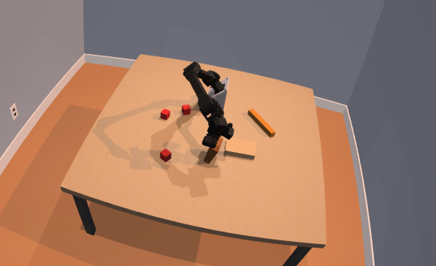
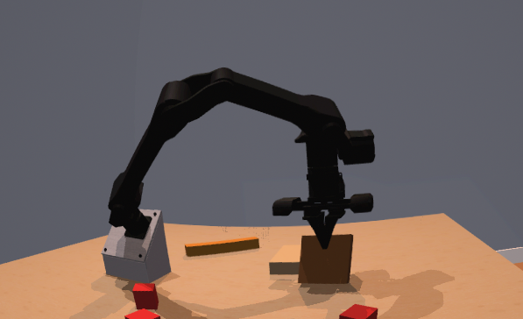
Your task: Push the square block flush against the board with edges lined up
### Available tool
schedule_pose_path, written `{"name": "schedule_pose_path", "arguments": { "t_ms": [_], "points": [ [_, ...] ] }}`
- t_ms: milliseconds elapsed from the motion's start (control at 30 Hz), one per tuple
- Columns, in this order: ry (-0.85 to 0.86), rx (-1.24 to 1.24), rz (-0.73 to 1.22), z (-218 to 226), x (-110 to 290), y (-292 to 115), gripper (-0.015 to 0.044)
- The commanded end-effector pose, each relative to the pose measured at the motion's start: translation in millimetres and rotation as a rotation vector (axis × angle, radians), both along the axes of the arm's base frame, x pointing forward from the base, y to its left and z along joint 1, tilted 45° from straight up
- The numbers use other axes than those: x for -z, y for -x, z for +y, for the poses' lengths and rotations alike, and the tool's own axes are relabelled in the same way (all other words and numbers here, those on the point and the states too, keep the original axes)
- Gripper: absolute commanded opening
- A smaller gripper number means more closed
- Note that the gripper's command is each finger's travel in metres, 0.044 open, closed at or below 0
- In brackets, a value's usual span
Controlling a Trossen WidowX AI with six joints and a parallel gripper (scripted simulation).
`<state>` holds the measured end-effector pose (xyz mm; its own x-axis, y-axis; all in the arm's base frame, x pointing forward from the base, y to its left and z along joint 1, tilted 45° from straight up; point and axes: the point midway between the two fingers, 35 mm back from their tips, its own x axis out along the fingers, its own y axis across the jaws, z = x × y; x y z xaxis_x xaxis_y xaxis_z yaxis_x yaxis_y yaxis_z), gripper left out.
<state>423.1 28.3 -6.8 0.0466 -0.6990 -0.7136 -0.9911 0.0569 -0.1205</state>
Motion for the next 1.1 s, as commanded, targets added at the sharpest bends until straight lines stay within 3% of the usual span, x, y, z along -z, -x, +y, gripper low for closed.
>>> {"name": "schedule_pose_path", "arguments": {
  "t_ms": [0, 1067],
  "points": [
    [-0.004, 0.004, -0.005, 4, 2, -1, 0.0000],
    [-0.002, 0.004, -0.004, -20, -20, 4, 0.0000]
  ]
}}
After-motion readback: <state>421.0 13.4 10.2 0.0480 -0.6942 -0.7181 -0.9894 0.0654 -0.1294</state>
